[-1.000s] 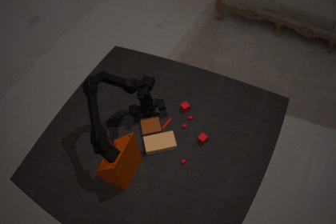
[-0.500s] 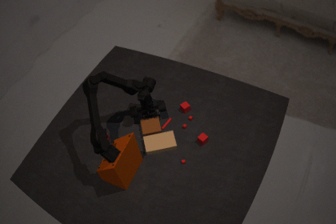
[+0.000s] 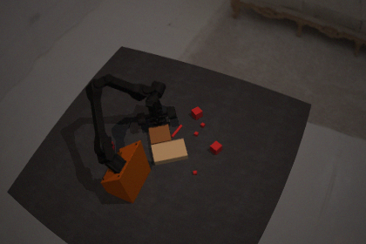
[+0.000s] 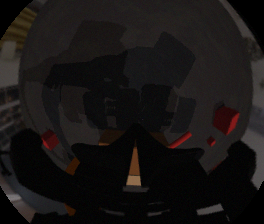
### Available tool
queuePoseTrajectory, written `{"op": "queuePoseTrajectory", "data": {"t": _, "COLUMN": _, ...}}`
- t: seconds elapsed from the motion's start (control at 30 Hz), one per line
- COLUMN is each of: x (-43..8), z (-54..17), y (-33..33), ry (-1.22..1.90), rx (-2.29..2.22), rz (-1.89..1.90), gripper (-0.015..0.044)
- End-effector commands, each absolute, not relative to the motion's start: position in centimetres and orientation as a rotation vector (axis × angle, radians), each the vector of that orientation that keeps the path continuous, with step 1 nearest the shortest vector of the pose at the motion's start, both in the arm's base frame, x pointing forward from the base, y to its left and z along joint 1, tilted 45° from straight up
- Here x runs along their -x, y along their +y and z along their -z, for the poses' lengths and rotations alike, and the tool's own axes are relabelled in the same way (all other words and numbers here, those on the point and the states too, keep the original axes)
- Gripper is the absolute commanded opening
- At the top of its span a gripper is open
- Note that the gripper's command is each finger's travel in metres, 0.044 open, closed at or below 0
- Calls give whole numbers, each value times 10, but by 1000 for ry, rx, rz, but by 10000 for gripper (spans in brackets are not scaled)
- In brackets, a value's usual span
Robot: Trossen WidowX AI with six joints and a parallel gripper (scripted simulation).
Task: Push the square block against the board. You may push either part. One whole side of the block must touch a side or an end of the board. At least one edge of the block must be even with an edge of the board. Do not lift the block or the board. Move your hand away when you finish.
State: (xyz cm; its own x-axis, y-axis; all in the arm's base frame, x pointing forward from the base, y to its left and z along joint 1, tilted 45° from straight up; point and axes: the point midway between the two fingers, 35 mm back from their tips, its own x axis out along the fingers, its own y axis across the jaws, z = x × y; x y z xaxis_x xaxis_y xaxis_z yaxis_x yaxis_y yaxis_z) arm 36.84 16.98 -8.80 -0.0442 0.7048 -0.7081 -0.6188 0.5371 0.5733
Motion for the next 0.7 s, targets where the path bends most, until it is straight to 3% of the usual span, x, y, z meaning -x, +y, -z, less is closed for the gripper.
{"op": "queuePoseTrajectory", "data": {"t": 0.0, "x": -364, "z": 90, "y": 168, "ry": 1211, "rx": -85, "rz": -1075, "gripper": 0}}
{"op": "queuePoseTrajectory", "data": {"t": 0.67, "x": -368, "z": 89, "y": 169, "ry": 1211, "rx": -85, "rz": -1075, "gripper": 0}}
